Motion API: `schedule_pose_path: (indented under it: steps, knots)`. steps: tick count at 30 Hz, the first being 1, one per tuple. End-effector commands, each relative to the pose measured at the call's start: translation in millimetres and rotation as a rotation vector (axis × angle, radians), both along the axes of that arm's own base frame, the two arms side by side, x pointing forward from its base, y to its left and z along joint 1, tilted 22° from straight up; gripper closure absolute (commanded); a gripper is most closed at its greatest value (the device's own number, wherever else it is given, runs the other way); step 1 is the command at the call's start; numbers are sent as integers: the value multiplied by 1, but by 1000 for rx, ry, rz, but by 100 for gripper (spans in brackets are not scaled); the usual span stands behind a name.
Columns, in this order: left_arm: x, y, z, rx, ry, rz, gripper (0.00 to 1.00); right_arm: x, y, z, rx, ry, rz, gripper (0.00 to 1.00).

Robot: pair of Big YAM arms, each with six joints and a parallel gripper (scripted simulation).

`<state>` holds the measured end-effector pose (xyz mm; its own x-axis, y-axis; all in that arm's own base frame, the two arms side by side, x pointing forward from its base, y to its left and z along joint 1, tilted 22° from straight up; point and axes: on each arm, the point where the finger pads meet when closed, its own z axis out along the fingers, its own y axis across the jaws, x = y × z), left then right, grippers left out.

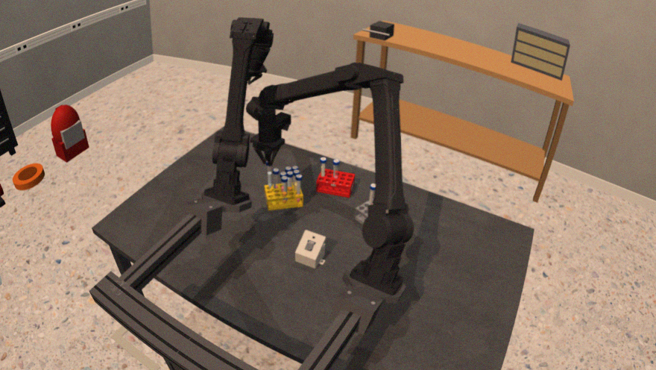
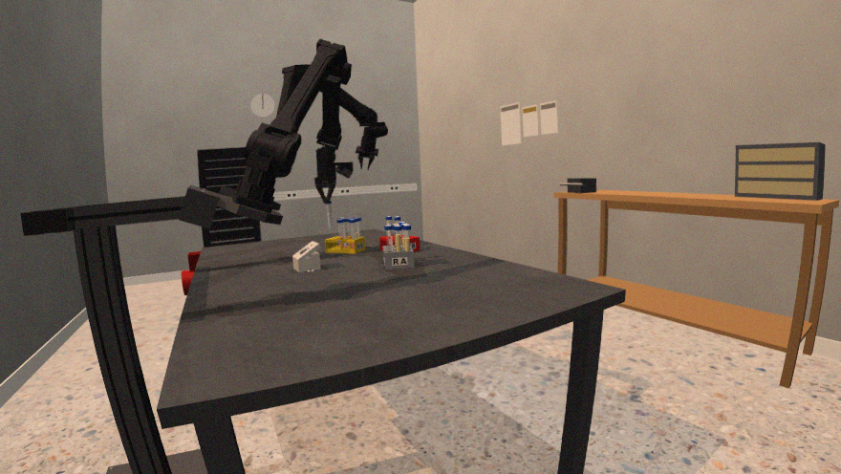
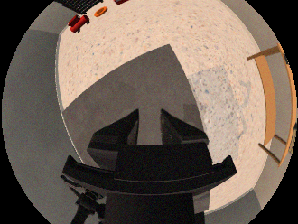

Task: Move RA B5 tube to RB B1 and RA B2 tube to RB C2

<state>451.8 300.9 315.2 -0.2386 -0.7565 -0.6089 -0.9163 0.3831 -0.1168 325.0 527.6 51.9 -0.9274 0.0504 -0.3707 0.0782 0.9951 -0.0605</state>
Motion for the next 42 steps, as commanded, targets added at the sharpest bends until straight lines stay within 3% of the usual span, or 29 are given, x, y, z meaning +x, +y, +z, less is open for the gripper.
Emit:
schedule_pose_path:
  steps: [1, 26, 42]
  knots:
    - [4, 3, 20, 19, -35, 1, 70, 17, 15, 16, 23, -10, -1, 100]
    - [4, 3, 20, 19, -35, 1, 70, 43, 38, 24, 24, -11, -1, 100]
    - [4, 3, 20, 19, -35, 1, 70, 35, 42, 30, 36, -17, 4, 100]
